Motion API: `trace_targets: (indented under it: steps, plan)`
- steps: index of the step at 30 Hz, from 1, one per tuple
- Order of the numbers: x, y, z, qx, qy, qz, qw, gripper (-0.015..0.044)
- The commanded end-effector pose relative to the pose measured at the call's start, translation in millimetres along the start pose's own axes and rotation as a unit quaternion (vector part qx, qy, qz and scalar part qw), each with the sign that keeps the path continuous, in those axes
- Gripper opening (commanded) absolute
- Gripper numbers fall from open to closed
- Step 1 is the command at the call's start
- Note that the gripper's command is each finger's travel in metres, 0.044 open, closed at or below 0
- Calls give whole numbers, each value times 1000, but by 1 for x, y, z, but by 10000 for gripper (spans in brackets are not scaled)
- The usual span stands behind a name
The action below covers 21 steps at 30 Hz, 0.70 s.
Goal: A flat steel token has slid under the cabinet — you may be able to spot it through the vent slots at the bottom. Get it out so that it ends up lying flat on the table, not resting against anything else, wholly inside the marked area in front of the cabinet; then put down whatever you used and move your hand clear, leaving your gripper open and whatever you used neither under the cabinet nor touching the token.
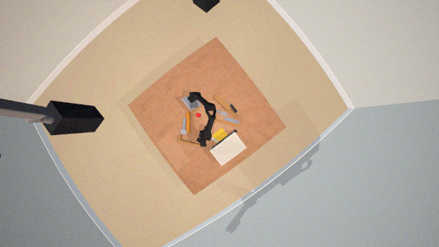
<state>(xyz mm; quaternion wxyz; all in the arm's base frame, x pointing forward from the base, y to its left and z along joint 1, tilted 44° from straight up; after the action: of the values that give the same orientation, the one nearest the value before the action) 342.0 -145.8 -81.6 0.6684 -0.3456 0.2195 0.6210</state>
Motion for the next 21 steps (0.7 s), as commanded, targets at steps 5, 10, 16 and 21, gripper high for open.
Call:
trace_targets:
  steps: [5, 10, 16, 21]
  plan:
    - [0, -12, 1, -2, 0, -2, 1000, 0]
    - [0, -17, 1, -2, 0, -2, 1000, 0]
    - [0, -24, 2, -2, 0, -2, 1000, 0]
    - [0, -29, 2, -2, 0, -3, 1000, 0]
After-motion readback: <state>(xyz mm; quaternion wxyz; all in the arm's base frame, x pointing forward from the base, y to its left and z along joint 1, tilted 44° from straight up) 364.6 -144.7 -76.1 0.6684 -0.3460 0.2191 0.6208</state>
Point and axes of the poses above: the point midway between the two fingers, 35 mm back from their tips, its own x axis out along the fingers, its own z axis across the jaws, y = z × x, the point moved 3 cm from there along -x, back along the fingers, and after that the axes turned 4 degrees about x, right-handed, at the moved point
